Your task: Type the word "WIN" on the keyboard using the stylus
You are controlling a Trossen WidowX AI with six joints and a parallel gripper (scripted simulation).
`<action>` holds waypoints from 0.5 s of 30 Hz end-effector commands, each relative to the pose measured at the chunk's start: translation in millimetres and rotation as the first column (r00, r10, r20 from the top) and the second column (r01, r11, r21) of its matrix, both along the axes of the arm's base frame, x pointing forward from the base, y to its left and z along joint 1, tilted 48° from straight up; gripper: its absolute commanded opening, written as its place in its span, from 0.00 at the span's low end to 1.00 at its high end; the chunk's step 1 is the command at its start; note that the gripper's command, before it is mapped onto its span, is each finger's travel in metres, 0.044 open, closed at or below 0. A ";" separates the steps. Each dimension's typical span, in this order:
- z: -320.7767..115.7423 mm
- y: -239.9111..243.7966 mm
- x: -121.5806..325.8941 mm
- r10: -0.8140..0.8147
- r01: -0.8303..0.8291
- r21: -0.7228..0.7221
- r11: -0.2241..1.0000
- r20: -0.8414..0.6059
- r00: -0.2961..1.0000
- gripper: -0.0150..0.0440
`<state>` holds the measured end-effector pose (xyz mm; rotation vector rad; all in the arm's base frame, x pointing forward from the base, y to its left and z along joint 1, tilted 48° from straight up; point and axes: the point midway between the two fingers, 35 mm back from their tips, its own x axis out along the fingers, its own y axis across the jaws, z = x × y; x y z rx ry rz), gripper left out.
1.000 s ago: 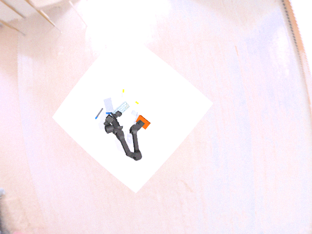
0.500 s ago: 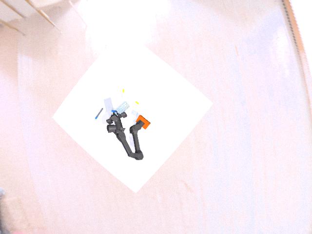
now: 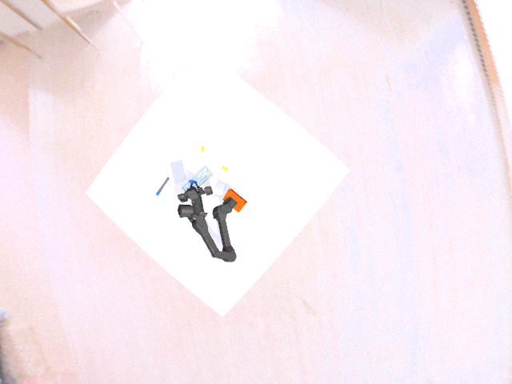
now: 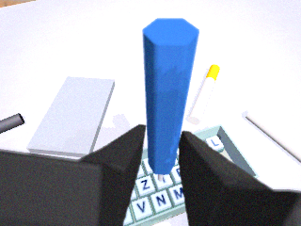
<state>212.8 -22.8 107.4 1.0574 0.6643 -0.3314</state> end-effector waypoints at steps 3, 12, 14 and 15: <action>-1.2 0.2 -0.7 -0.011 0.011 0.000 1.000 -0.001 1.000 0.25; -9.9 9.7 -1.5 -0.012 0.012 0.001 1.000 0.002 1.000 0.25; -11.4 11.5 -1.6 -0.012 0.012 0.001 1.000 0.002 1.000 0.25; -12.6 12.8 -1.6 -0.012 0.012 0.001 1.000 0.002 1.000 0.25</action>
